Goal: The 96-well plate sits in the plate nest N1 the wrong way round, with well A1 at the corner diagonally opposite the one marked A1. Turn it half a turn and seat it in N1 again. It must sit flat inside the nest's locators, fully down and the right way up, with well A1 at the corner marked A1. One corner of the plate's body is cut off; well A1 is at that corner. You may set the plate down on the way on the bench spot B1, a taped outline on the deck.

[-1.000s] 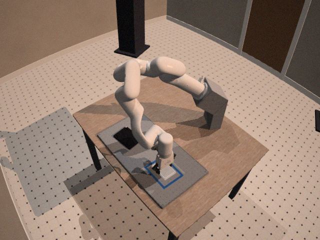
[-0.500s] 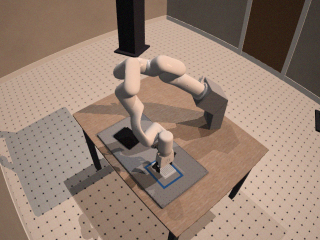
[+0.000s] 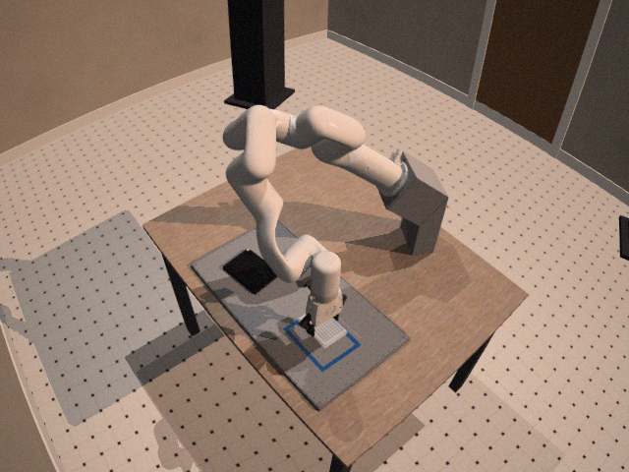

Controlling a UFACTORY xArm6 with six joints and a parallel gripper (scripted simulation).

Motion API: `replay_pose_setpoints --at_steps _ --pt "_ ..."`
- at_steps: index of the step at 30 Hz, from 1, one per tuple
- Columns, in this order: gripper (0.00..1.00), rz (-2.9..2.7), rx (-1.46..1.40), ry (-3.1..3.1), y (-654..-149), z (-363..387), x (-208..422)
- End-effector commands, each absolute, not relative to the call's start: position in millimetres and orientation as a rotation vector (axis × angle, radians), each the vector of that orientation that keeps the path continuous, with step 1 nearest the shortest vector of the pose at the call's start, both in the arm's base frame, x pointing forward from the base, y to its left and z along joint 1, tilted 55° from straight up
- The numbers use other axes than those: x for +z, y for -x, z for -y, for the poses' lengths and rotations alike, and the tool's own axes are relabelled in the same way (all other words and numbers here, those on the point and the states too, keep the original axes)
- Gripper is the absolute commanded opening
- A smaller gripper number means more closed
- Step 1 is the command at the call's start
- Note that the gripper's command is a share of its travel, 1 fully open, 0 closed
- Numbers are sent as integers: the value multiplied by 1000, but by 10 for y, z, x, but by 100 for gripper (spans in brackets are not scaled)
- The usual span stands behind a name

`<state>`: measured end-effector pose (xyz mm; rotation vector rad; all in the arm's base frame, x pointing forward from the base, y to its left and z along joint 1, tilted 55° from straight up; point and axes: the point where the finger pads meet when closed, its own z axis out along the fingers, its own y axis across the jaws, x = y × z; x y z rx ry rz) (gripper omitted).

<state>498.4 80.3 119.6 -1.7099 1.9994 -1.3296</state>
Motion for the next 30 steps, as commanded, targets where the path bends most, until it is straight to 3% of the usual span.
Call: replay_pose_setpoints --at_steps 1,30 --pt "0 -1997 -1329 1709 -4941 -847 1245" --pt "0 -2071 -1284 1546 -4805 -809 1393"
